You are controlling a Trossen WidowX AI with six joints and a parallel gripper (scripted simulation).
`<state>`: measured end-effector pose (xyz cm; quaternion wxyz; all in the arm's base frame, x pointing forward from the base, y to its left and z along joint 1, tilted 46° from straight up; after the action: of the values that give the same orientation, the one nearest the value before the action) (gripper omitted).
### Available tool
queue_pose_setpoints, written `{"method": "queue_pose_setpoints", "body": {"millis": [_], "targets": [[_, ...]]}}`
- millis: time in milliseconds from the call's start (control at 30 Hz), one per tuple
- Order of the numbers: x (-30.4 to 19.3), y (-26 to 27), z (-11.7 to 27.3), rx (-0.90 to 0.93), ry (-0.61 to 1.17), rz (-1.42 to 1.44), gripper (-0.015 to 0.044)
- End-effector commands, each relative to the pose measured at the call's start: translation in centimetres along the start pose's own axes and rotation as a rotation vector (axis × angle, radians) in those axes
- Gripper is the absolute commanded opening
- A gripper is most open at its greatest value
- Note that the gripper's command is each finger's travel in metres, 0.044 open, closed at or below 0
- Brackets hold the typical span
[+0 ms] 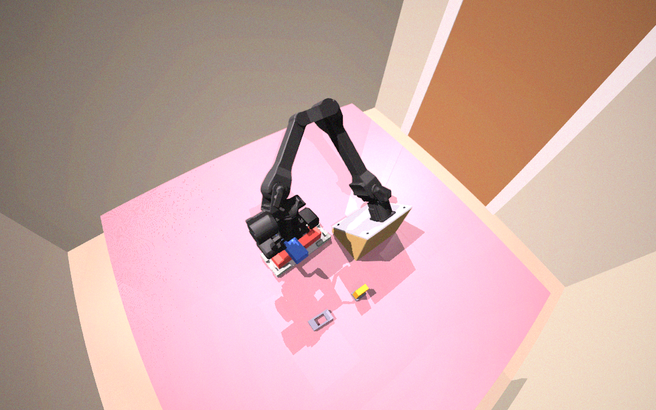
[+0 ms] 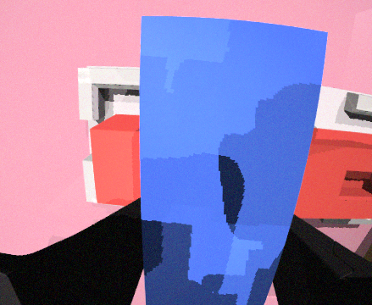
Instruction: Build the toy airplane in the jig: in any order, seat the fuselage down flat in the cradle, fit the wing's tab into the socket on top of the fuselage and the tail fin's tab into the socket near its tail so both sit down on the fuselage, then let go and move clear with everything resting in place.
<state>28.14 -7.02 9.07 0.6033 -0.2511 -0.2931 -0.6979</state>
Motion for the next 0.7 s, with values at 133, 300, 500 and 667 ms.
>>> {"method": "queue_pose_setpoints", "body": {"millis": [133,300,500,667], "targets": [[0.04,-0.17,-1.26,-0.001,-0.007,0.006,0.0196],[0.08,-0.08,-1.10,-0.002,-0.002,0.000,0.0189],[0.08,-0.08,-1.10,-0.002,-0.002,0.000,0.0110],[0.08,-0.08,-1.10,-0.002,-0.002,0.000,0.0084]]}}
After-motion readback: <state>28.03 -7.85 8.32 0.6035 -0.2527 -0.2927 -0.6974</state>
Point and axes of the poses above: the point midway between the two fingers, 35 mm back from their tips, its own z axis back along the fingers, its own y axis across the jaws, x = y × z, the point moved 4 cm from there along z, back along the fingers, and after that the axes turned 12 degrees about -z, right-handed, at the moved point
